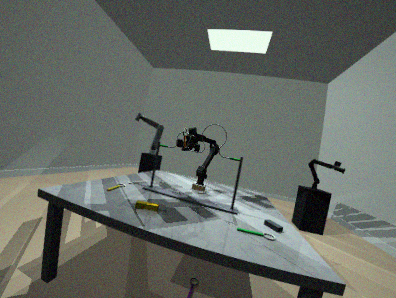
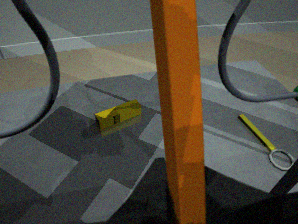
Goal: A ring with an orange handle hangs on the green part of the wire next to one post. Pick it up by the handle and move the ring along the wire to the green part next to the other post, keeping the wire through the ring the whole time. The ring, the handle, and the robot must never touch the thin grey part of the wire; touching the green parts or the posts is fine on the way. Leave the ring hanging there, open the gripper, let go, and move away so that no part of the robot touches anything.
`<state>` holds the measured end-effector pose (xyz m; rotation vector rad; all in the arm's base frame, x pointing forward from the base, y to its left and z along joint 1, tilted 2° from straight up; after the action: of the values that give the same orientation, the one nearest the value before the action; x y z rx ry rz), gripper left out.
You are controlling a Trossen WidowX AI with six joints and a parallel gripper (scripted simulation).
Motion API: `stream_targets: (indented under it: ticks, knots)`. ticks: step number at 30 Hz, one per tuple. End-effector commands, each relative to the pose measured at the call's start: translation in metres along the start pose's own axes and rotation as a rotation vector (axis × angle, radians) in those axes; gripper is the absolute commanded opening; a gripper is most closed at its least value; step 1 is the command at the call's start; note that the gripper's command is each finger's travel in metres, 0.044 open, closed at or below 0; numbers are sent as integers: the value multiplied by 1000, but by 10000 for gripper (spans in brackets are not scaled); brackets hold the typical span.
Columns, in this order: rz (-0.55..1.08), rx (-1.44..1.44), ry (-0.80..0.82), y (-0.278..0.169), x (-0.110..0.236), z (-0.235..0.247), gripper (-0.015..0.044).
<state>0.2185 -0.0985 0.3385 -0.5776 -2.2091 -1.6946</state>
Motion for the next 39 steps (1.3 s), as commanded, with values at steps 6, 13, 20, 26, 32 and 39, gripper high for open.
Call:
stream_targets:
  ticks: [6,13,20,26,32,39]
  knots:
    - [1,181,-107,-4,-1,-2,-150]
    - [1,313,-185,-6,-2,-5,-150]
    - [0,445,-262,-7,-2,-9,-150]
    - [0,558,-329,-7,-3,-11,-150]
    - [0,672,-395,-8,-3,-14,-150]
    - [0,804,-472,-8,-3,-18,-150]
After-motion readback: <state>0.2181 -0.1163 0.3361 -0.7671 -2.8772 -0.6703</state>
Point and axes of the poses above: the point midway between the two fingers, 35 mm back from their tips, its own x axis back along the fingers, its own z axis across the jaws, y = z × x, the point moved 9 cm from there along x, back along the fingers, and after that the axes turned 13 degrees about x, right-handed, at the moved point
